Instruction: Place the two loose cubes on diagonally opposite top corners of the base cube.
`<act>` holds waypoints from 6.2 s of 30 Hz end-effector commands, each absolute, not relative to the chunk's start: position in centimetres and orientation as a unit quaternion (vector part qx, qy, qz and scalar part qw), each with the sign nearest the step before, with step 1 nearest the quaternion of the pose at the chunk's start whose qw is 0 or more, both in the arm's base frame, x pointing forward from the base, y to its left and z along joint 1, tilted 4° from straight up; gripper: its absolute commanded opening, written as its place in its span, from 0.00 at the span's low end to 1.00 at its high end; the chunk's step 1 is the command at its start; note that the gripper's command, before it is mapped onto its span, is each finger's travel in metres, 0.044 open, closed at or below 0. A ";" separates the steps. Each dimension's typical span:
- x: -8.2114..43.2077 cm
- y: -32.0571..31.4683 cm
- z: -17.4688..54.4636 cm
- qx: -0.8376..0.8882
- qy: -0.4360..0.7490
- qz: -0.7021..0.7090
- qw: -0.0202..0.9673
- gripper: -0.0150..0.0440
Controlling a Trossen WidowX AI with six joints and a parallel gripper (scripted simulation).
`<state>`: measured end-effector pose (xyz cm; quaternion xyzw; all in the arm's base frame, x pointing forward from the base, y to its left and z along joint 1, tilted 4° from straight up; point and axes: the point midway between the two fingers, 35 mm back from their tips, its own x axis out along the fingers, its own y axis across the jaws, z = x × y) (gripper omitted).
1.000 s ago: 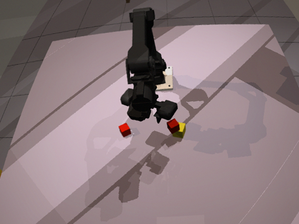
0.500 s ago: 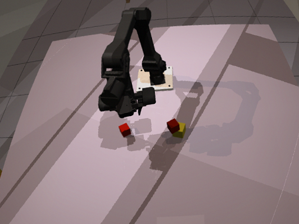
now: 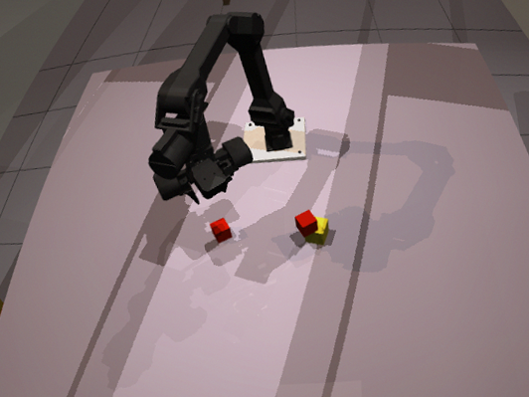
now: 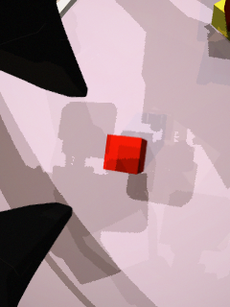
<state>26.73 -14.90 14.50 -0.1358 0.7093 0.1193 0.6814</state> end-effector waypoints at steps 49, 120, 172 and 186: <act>26.2 -15.3 3.6 -0.141 0.710 0.123 0.679 0.43; 30.2 -5.3 14.0 0.099 0.706 -0.125 0.690 0.43; 29.9 7.2 11.3 0.406 0.578 -0.428 0.563 0.43; 29.8 7.1 10.2 0.407 0.577 -0.429 0.563 0.43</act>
